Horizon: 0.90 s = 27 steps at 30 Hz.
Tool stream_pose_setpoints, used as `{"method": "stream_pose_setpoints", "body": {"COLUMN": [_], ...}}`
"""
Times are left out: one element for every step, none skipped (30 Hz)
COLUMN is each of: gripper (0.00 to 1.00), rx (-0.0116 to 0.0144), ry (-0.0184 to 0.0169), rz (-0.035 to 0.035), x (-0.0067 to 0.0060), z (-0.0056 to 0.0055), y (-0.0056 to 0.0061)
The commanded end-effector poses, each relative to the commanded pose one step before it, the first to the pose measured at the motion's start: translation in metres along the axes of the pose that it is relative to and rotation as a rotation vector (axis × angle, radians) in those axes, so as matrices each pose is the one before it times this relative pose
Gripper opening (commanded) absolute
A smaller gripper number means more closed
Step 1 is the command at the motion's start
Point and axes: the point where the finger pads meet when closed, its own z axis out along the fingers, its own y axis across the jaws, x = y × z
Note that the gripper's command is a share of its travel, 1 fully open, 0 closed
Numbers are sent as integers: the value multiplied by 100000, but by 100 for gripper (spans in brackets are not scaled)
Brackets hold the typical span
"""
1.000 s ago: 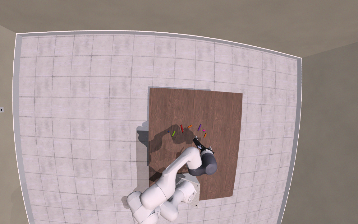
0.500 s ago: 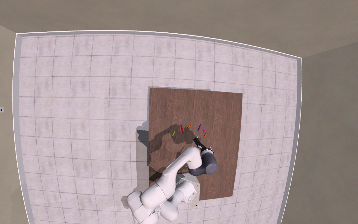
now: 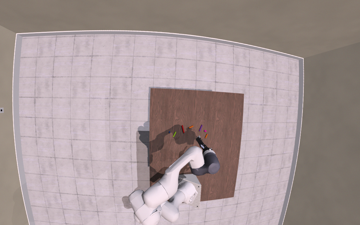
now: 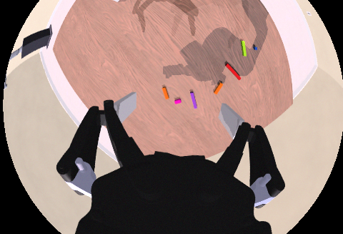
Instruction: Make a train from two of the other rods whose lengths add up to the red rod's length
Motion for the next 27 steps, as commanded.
{"method": "stream_pose_setpoints", "body": {"gripper": [100, 100, 100, 100, 100, 100, 100, 100, 100, 100, 100, 100, 100, 100, 100, 100, 100, 100, 100, 100, 100, 100, 100, 100, 100, 100, 100], "rx": [-176, 0, 0, 0, 0, 0, 0, 0, 0, 0, 0, 0, 602, 0, 0, 0, 0, 0, 0, 0, 0, 0, 0, 0, 0, 0, 0], "ry": [550, 0, 0, 0, 0, 0, 0, 0, 0, 0, 0, 0, 1756, 0, 0, 0, 0, 0, 0, 0, 0, 0, 0, 0, 0, 0, 0], "rz": [3285, 0, 0, 0, 0, 0, 0, 0, 0, 0, 0, 0, 13781, 0, 0, 0, 0, 0, 0, 0, 0, 0, 0, 0, 0, 0, 0], "x": [108, 0, 0, 0, 0, 0, 0, 0, 0, 0, 0, 0, -308, 0, 0, 0, 0, 0, 0, 0, 0, 0, 0, 0, 0, 0, 0], "z": [106, 0, 0, 0, 0, 0, 0, 0, 0, 0, 0, 0, 1012, 0, 0, 0, 0, 0, 0, 0, 0, 0, 0, 0, 0, 0, 0], "y": [95, 0, 0, 0, 0, 0, 0, 0, 0, 0, 0, 0, -680, 0, 0, 0, 0, 0, 0, 0, 0, 0, 0, 0, 0, 0, 0]}}
